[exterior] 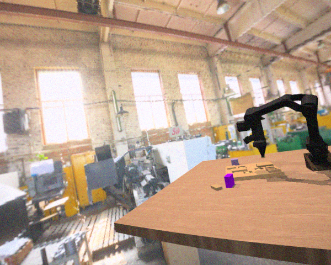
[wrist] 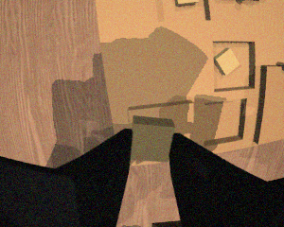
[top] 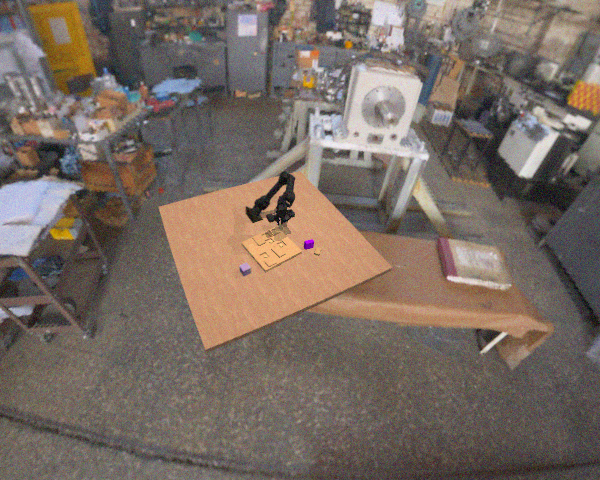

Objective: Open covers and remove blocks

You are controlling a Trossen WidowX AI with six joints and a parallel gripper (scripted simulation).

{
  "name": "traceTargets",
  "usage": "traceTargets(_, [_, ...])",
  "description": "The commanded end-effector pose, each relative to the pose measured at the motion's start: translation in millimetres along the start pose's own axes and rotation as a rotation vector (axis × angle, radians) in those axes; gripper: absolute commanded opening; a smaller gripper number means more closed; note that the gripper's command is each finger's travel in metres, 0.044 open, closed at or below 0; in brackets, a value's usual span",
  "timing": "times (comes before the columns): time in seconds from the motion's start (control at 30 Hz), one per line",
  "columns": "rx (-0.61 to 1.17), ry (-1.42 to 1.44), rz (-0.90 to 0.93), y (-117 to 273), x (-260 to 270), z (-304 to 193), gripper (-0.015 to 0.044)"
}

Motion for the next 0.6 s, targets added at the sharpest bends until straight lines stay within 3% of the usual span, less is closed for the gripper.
traceTargets(0.0, [-0.009,0.002,0.005,3,18,-2,0.008])
traceTargets(0.57, [-0.003,0.007,0.024,3,80,-17,0.008])
Point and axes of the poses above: the point midway between the two fingers, 35 mm back from their tips, its own y axis back along the fingers, its own x axis across the jaws, z = x × y, the point moved 3 cm from there along y, back along the fingers, and after that the axes turned 7 degrees about -y, right-handed, at the moved point
